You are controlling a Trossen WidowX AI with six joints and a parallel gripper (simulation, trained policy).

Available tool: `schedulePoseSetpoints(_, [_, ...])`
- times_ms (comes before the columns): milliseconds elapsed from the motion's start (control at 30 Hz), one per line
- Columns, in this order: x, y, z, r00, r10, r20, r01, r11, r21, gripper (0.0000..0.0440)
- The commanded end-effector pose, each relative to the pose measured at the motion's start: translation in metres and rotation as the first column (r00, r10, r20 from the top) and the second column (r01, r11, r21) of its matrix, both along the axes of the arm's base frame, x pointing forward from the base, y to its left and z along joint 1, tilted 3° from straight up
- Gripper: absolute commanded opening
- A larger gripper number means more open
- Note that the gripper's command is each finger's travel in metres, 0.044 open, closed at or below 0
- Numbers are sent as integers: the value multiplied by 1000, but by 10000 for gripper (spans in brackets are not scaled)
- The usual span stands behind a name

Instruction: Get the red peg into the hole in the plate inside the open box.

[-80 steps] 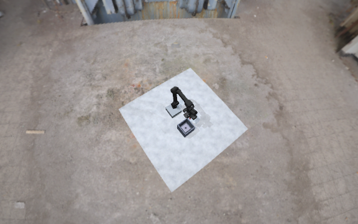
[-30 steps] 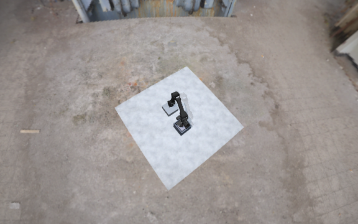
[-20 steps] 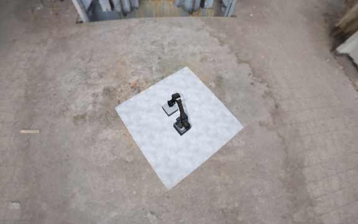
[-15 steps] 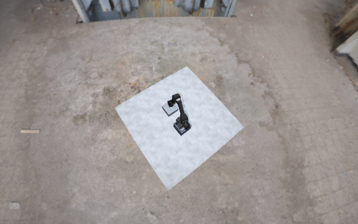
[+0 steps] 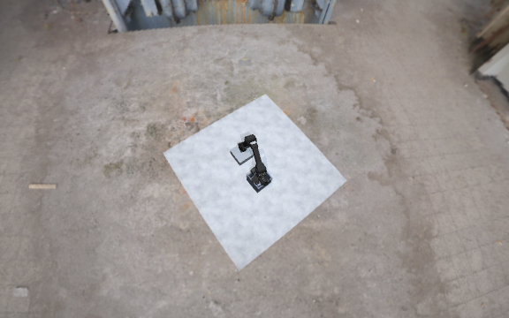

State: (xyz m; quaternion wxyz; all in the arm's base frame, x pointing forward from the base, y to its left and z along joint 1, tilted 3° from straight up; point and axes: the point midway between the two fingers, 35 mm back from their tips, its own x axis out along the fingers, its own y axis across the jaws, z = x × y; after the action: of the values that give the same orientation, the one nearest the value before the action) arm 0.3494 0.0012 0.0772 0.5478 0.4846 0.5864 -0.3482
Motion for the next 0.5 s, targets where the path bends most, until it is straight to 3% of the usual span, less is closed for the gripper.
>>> schedulePoseSetpoints(0, [5, 0, 9, 1000, -3, 8, 3, 999, 37, 168])
schedulePoseSetpoints(467, [18, -4, 46, 998, -30, 53, 20, 984, 178, 217])
